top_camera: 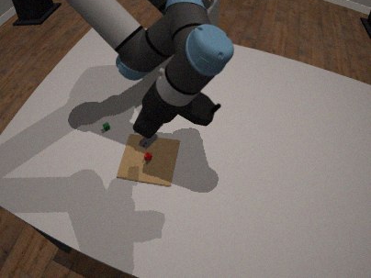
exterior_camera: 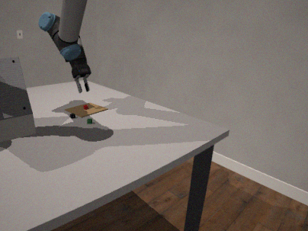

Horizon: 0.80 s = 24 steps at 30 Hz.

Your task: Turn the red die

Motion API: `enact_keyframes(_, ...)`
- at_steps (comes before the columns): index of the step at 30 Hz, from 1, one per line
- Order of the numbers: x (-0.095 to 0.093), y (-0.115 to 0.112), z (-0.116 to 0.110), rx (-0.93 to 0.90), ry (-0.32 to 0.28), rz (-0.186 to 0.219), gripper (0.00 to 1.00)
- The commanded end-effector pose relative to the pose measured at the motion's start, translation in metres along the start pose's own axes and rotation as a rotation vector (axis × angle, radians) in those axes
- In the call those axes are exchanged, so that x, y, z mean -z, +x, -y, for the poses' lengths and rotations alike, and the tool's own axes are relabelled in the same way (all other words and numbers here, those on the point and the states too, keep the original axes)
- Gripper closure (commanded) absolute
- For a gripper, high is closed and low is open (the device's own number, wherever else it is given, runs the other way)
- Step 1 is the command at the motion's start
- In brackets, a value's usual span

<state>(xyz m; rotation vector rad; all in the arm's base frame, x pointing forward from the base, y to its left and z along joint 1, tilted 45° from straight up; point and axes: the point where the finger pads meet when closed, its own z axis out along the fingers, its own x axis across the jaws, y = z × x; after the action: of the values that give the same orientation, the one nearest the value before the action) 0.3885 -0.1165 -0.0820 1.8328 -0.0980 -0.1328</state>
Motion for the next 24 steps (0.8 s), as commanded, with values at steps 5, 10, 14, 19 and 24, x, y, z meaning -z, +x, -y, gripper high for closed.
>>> enact_keyframes(5,0.0001,0.0001,0.0008,-0.001,-0.006,0.004,0.36)
enact_keyframes(10,-0.0004,-0.0003,0.0021,-0.002,-0.014,0.009,0.36)
enact_keyframes(14,-0.0009,-0.0006,0.0034,-0.002,-0.024,0.014,0.36)
enact_keyframes(19,-0.0013,-0.0009,0.0045,-0.003,-0.033,0.018,0.36)
enact_keyframes(24,-0.002,-0.0015,0.0064,-0.004,-0.05,0.026,0.36)
